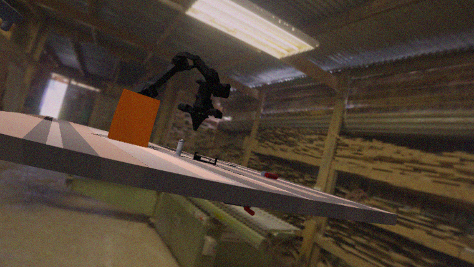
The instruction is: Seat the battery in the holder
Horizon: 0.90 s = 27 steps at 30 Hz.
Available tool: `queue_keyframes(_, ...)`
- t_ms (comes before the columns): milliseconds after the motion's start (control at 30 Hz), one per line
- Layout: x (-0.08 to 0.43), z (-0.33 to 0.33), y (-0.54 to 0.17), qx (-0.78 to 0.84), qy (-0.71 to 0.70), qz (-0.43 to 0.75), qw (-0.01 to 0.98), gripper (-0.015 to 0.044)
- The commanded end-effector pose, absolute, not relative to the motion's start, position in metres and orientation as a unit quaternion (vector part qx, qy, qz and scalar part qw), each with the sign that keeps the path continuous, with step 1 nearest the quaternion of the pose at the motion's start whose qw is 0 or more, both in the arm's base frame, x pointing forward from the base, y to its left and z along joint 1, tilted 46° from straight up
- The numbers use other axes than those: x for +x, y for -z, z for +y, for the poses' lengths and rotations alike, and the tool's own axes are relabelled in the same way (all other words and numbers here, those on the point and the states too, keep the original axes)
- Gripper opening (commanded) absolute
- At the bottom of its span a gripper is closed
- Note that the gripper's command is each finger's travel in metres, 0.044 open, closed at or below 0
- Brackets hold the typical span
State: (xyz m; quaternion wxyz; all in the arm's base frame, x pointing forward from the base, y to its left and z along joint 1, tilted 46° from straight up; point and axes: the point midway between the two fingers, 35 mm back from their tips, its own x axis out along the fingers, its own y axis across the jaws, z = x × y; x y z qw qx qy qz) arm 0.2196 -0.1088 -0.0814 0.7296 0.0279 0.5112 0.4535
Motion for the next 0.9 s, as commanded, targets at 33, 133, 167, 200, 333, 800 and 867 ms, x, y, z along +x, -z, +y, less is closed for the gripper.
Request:
queue_keyframes(33, 0.222, -0.078, 0.111, 0.036, -0.458, 0.510, 0.727, 0.0000)
queue_keyframes(133, 0.222, -0.057, 0.130, 0.037, -0.459, 0.509, 0.727, 0.0000)
queue_keyframes(167, 0.221, -0.053, 0.133, 0.038, -0.460, 0.508, 0.727, 0.0000)
queue_keyframes(200, 0.221, -0.052, 0.134, 0.038, -0.460, 0.508, 0.727, 0.0000)
queue_keyframes(333, 0.221, -0.052, 0.133, 0.038, -0.460, 0.508, 0.727, 0.0000)
queue_keyframes(800, 0.208, -0.040, 0.121, 0.038, -0.460, 0.509, 0.727, 0.0000)
queue_keyframes(867, 0.206, -0.038, 0.120, 0.038, -0.460, 0.509, 0.727, 0.0000)
